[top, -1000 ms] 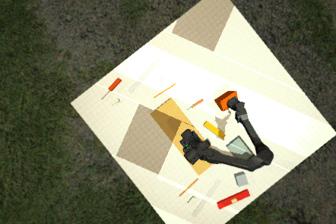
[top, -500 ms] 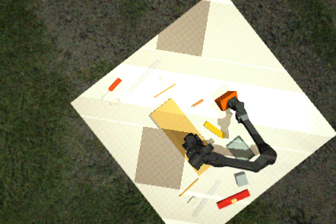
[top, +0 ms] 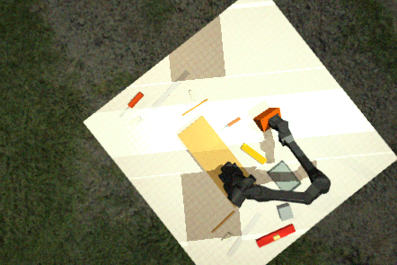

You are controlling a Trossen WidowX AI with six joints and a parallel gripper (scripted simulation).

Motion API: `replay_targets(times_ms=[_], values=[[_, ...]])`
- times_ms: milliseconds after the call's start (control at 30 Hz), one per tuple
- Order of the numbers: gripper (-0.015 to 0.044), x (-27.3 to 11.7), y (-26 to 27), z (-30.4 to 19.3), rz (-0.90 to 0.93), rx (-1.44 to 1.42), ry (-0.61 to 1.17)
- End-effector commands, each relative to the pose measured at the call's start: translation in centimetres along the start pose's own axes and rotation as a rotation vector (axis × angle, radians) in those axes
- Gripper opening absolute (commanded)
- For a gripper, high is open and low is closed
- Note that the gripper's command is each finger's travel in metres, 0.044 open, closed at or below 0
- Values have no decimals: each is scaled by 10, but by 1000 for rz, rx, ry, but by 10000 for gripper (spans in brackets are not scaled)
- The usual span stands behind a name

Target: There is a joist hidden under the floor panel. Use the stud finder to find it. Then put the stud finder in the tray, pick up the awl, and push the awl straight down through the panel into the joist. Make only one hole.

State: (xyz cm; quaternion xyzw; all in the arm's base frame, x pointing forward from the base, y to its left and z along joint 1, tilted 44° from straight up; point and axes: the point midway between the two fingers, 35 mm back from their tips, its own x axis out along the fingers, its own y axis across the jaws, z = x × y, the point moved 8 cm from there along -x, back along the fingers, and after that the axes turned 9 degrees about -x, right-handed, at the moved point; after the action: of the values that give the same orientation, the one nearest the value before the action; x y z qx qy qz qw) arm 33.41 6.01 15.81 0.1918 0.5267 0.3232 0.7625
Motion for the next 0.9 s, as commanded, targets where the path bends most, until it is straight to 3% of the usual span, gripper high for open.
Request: replay_targets(times_ms=[0, 867], values=[[0, 0, 14, 1, 14, -9, 2], [0, -1, 65, 9, 16, -9, 1]])
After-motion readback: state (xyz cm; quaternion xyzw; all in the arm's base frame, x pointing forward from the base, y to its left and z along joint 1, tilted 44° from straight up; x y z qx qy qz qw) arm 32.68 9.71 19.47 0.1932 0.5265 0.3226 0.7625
